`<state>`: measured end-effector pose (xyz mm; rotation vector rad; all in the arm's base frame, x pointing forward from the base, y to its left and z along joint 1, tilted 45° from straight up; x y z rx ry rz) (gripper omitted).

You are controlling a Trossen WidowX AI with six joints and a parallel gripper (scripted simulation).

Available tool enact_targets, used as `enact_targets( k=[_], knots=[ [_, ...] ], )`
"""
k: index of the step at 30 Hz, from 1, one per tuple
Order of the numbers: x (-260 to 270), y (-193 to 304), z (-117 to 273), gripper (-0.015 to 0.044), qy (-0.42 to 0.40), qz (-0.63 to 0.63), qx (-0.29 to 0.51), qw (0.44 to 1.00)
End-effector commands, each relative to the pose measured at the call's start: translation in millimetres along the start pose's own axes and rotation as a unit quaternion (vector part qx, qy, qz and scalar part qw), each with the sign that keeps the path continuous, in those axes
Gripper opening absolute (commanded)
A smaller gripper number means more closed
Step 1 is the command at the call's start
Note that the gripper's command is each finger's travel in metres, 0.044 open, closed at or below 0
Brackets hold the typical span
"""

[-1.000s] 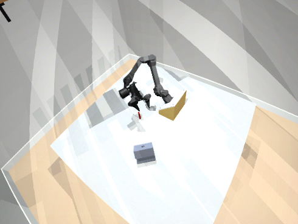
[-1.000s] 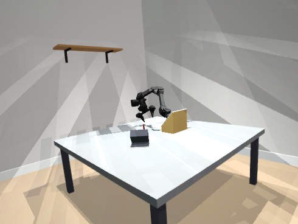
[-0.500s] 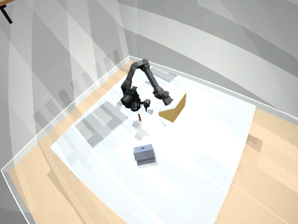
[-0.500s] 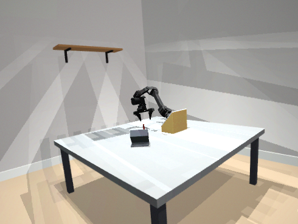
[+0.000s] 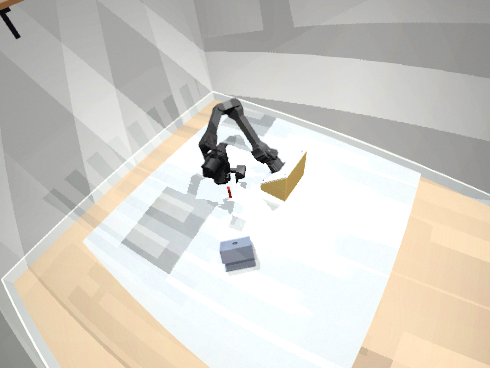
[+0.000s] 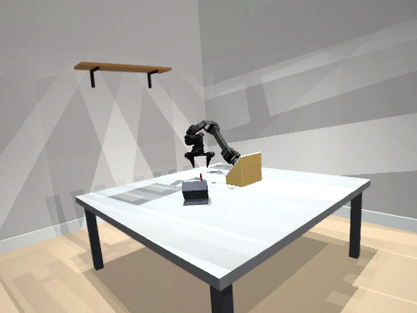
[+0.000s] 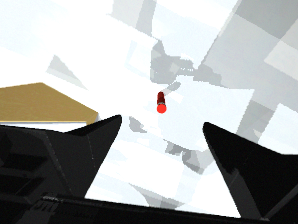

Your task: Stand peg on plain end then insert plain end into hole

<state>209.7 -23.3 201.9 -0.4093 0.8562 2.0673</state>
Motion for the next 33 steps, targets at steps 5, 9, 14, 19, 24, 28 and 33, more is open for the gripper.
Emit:
enact_targets(
  k=[5,9,14,19,24,28,33],
  knots=[
    [-0.4,0.4,-17.2,0.044,0.002,0.027,0.002,1.0],
    [-0.5,0.2,-19.3,0.044,0.002,0.027,0.002,1.0],
    [-0.7,-0.6,-26.5,0.044,0.002,0.027,0.001,1.0],
    [-1.0,-1.2,-34.8,0.044,0.001,0.027,0.001,1.0],
    [-1.2,-1.5,-43.0,0.044,0.001,0.027,0.001,1.0],
    [-1.3,-1.5,-49.5,0.044,0.001,0.027,0.001,1.0],
    [-1.4,-1.2,-57.6,0.044,0.001,0.027,0.001,1.0]
  ],
)
Point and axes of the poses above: the point midway between the two fingers, 35 mm back from their tips, its own z axis back along the fingers, its own x axis across the jaws, y = z × x, the point moved 8 cm from there along z, back along the fingers, and after that the axes turned 11 degrees about z, right-handed, at the moved point
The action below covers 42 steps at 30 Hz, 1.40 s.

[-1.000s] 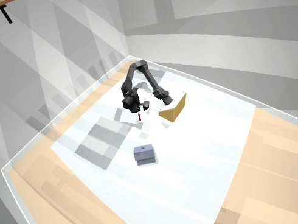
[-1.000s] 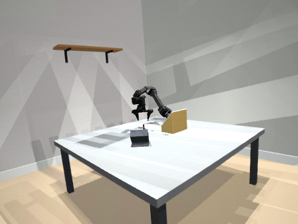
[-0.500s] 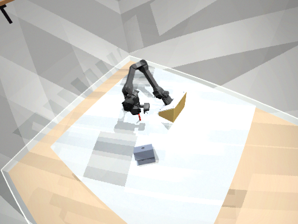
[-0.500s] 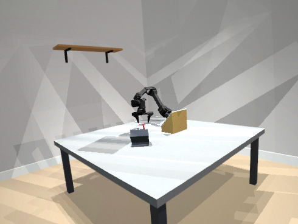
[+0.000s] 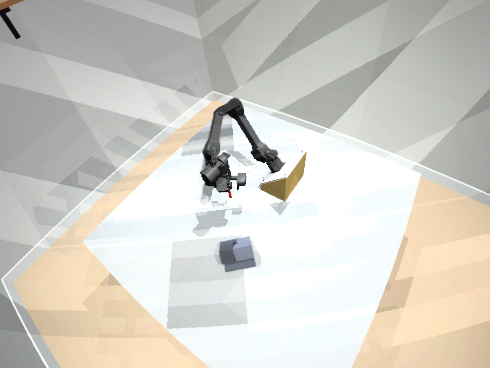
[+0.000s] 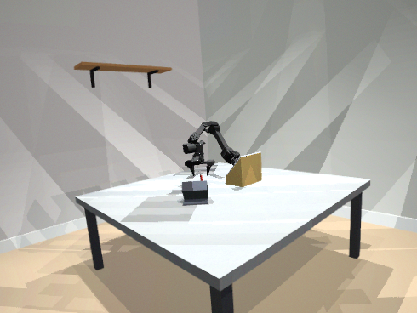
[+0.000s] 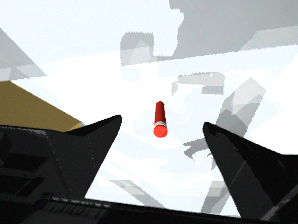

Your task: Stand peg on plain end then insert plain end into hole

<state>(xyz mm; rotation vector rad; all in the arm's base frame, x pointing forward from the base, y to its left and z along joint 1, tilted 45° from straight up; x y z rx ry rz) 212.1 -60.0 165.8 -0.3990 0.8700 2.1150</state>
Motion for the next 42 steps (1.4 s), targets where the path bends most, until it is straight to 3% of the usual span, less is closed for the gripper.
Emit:
enact_targets(
  k=[1,17,32,42],
  knots=[
    [1.4,1.0,-7.7,0.044,0.0,0.003,0.004,1.0],
    [2.1,3.4,-29.0,0.044,0.002,0.003,0.006,1.0],
    [0.6,2.6,-25.9,0.0046,0.002,0.0,0.003,1.0],
    [0.4,1.9,-22.6,0.0,0.001,0.0,0.002,1.0]
  ],
)
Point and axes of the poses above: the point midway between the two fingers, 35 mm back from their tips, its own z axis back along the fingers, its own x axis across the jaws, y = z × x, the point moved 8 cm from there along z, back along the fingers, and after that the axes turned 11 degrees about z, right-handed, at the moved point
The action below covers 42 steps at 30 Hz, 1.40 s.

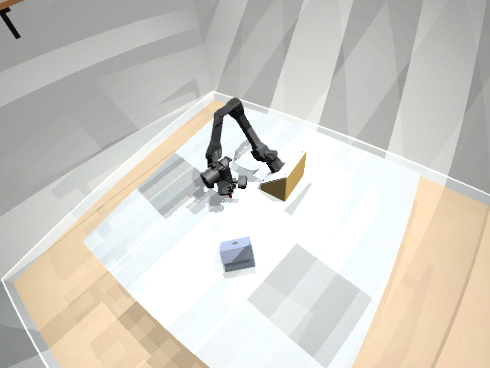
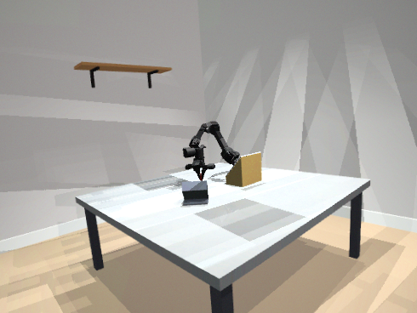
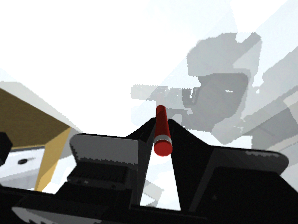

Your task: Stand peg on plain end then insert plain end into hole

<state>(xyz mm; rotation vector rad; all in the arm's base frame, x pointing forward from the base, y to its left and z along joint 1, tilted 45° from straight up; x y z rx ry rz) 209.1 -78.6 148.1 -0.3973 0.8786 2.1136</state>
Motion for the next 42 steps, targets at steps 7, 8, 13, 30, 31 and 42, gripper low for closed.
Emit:
enact_targets(
  k=[7,8,13,30,31,42],
  knots=[
    [-0.8,-3.7,24.8,0.0,-0.003,0.0,-0.003,1.0],
    [-0.8,-4.0,28.2,0.0,-0.003,0.0,-0.003,1.0],
    [-0.2,-5.4,45.4,0.0,-0.004,0.001,-0.002,1.0],
    [2.8,-11.8,76.6,0.0,-0.007,0.013,-0.017,1.0],
    [2.8,-13.2,76.4,0.0,-0.008,0.015,-0.021,1.0],
    [3.5,-29.1,75.1,0.0,-0.017,0.043,-0.069,0.996]
  ],
)
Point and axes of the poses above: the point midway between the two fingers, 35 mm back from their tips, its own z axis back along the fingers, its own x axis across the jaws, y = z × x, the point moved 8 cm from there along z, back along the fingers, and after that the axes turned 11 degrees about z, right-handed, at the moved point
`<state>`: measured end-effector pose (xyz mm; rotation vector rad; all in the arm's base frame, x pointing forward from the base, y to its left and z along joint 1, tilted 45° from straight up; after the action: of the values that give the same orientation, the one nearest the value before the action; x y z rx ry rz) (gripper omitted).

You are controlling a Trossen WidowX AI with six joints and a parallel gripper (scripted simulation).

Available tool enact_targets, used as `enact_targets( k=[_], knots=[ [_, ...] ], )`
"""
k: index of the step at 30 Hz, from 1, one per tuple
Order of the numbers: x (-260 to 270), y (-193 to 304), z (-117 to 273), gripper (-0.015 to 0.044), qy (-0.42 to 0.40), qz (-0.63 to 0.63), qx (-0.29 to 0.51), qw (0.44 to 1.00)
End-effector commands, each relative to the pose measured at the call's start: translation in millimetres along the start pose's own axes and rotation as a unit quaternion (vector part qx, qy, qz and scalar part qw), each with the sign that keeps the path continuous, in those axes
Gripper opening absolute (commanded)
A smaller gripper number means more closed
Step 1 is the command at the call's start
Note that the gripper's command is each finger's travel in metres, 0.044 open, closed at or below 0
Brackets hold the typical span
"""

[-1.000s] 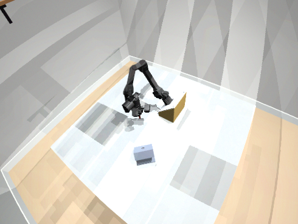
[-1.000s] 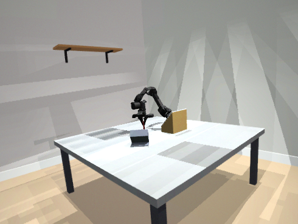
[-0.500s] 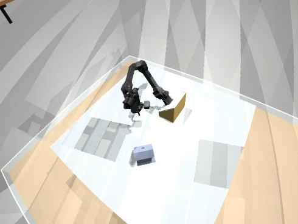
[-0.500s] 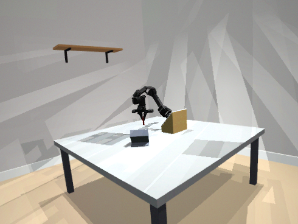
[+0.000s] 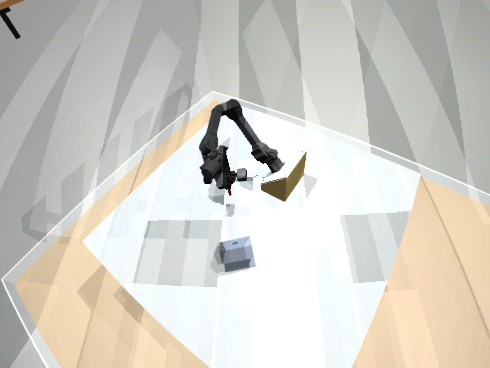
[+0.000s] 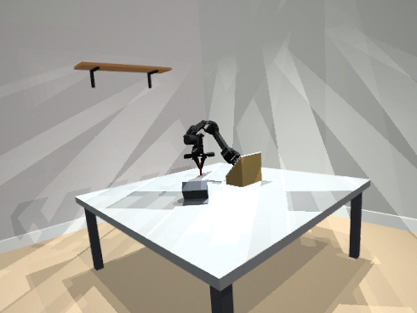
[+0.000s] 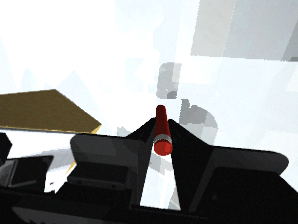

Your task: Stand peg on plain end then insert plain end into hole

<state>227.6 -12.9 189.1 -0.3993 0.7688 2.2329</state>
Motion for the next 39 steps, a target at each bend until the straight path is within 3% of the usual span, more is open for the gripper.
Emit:
enact_targets(
  k=[1,39],
  knots=[
    [0.5,-5.7,-1.2,0.0,-0.004,0.012,-0.018,1.0],
    [-5.8,-58.7,-2.4,0.0,0.017,0.127,-0.195,0.972]
  ],
)
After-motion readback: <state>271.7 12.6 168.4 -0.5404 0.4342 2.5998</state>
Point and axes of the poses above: the point midway between the two fingers, 35 mm back from their tips, its own z axis back along the fingers, its own x axis across the jaws, y = z × x, the point moved 8 cm from there along z, back along the fingers, and after that the axes turned 11 degrees about z, right-handed, at the moved point
